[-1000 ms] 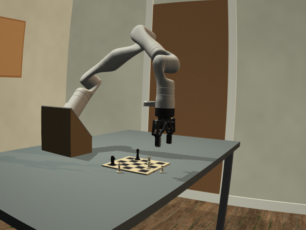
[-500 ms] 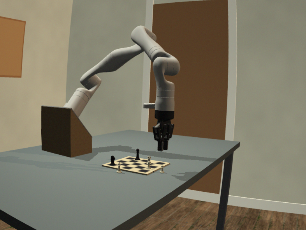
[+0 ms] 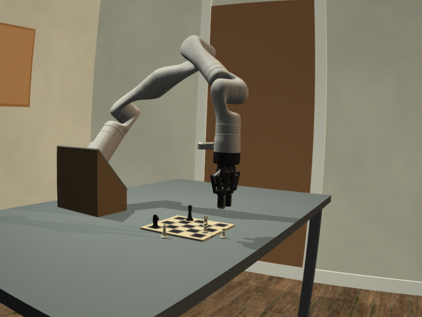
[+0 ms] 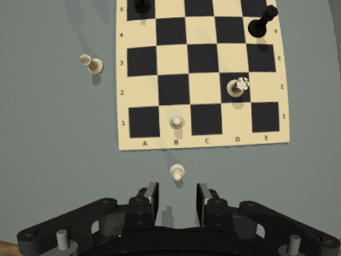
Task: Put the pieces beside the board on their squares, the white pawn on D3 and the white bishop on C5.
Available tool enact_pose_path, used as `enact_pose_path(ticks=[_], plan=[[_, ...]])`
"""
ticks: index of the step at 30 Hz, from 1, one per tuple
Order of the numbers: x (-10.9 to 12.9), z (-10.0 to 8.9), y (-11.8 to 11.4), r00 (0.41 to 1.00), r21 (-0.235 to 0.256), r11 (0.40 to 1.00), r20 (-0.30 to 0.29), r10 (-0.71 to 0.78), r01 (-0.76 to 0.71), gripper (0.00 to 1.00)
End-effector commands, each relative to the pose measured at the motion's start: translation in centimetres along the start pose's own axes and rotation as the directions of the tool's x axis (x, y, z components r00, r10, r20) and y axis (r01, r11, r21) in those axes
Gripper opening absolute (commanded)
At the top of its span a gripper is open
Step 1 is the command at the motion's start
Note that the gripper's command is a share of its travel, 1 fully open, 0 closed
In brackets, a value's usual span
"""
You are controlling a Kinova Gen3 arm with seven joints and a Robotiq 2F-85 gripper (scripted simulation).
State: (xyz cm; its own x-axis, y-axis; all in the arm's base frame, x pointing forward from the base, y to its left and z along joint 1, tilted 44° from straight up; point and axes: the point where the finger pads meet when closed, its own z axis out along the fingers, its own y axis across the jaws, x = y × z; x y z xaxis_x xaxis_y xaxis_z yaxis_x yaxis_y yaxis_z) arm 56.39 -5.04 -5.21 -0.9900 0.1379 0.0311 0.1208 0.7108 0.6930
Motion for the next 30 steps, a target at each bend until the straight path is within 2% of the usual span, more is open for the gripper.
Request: enact_pose_path(ticks=[1,22,30], plan=[[-0.1,-0.1,0.0,1.000,0.001,1.000,0.002,0.000,0.000,0.34],[-0.1,0.3,0.0,1.000,0.000,1.000,0.003,-0.001,0.001,0.34],[-0.1,1.3,0.0,1.000,0.000,1.000,0.003,-0.001,0.001,0.34]])
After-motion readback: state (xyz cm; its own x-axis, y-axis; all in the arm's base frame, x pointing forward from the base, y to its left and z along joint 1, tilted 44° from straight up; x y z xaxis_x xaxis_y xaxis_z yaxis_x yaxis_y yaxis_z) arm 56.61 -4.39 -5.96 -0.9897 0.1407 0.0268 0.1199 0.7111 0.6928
